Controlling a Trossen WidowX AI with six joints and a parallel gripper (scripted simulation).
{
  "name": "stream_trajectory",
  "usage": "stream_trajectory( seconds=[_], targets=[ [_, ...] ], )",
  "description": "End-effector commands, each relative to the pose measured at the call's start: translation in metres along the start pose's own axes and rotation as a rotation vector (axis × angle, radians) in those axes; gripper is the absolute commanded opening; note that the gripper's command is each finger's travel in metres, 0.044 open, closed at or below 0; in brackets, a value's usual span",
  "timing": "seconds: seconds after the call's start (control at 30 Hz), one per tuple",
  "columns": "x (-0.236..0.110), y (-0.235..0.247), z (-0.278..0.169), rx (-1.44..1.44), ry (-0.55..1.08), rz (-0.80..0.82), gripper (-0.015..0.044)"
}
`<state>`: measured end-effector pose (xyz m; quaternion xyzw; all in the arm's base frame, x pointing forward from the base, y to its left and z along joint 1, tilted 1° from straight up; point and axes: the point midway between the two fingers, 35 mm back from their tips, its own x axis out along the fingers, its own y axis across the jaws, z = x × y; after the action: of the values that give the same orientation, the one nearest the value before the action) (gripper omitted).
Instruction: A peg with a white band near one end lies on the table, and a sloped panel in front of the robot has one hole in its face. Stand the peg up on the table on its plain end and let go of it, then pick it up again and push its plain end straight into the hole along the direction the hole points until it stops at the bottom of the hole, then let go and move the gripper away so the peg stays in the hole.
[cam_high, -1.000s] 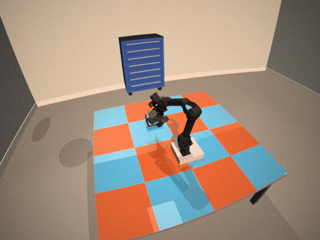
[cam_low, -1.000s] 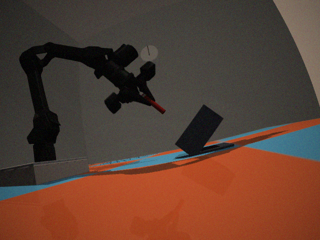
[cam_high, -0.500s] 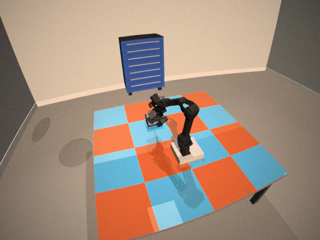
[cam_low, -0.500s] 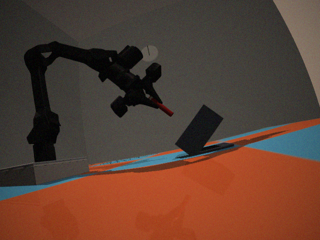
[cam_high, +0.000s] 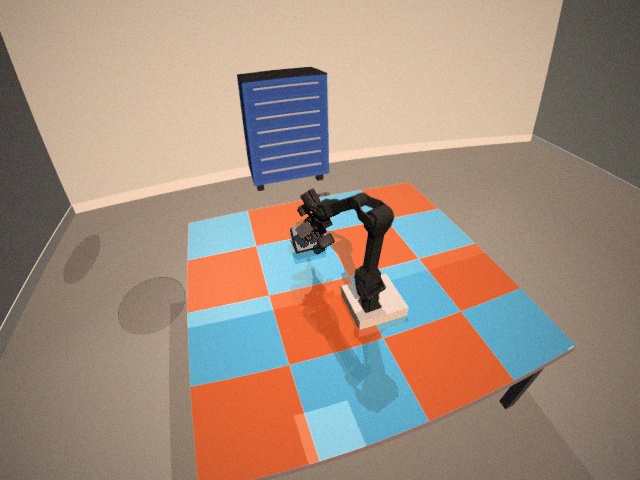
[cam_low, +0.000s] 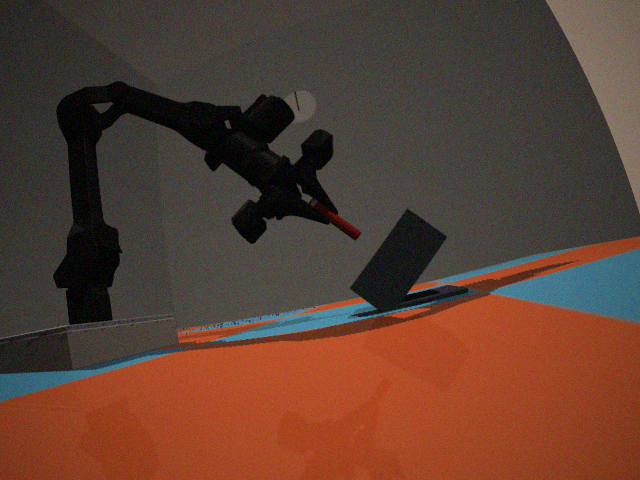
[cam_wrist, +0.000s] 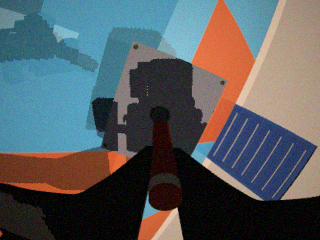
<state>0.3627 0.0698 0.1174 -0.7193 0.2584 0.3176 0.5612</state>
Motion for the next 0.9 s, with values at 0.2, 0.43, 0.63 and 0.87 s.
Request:
stream_trajectory(
  seconds=[0.2, 0.43, 0.63, 0.87],
  targets=[
    [0.008, 0.0, 0.0, -0.003, 0.0, -0.005, 0.0],
    [0.017, 0.0, -0.001, 0.0, 0.0, -0.005, 0.0],
    [0.025, 0.0, -0.001, 0.001, 0.001, -0.006, 0.0],
    [0.027, 0.0, -0.001, 0.003, 0.003, -0.006, 0.0]
  ],
)
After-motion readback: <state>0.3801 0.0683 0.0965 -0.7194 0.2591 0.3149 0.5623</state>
